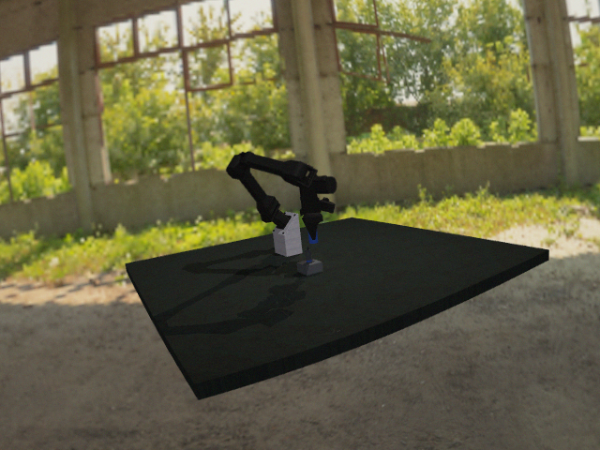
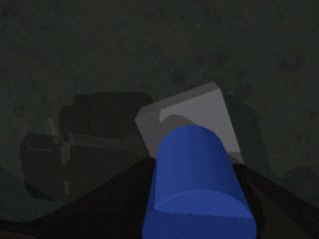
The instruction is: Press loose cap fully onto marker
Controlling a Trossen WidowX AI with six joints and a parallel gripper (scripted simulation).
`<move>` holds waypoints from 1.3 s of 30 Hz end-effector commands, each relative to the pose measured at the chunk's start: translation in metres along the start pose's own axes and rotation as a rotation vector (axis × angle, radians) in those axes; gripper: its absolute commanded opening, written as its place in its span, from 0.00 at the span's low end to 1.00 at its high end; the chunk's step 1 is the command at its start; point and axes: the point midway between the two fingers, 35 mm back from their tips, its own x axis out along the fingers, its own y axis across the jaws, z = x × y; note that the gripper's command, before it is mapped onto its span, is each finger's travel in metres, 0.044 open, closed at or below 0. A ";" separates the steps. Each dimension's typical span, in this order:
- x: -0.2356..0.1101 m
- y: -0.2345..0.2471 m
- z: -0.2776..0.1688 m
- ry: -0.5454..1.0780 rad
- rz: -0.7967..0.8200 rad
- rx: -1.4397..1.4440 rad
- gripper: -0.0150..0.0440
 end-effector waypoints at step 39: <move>0.039 -0.006 -0.022 0.006 -0.006 -0.004 0.25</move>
